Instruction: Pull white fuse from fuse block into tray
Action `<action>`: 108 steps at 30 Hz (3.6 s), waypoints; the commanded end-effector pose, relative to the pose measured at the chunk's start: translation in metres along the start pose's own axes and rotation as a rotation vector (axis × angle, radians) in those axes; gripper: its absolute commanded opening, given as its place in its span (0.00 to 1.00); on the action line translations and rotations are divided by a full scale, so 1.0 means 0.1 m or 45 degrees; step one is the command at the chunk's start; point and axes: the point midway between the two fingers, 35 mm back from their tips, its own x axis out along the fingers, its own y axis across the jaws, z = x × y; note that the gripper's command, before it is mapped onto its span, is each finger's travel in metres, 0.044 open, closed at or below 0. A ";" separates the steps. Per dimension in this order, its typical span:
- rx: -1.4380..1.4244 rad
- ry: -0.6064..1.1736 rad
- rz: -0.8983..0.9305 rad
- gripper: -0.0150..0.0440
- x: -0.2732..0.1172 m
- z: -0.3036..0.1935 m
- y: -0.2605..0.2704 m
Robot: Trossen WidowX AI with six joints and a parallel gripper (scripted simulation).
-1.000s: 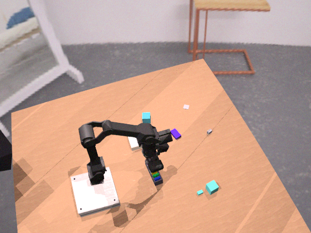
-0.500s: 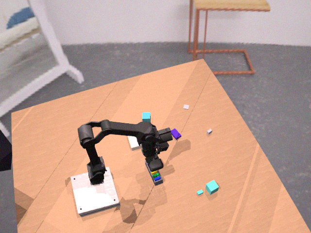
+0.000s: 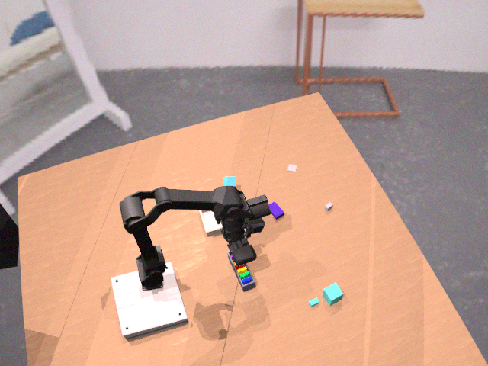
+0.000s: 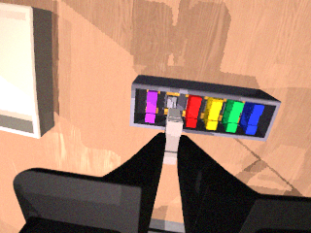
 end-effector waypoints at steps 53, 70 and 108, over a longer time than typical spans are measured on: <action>0.001 0.004 0.024 0.25 0.22 0.12 1.85; 0.000 -0.001 0.031 0.39 0.34 0.12 1.85; -0.005 0.003 0.030 0.81 -0.02 0.12 1.84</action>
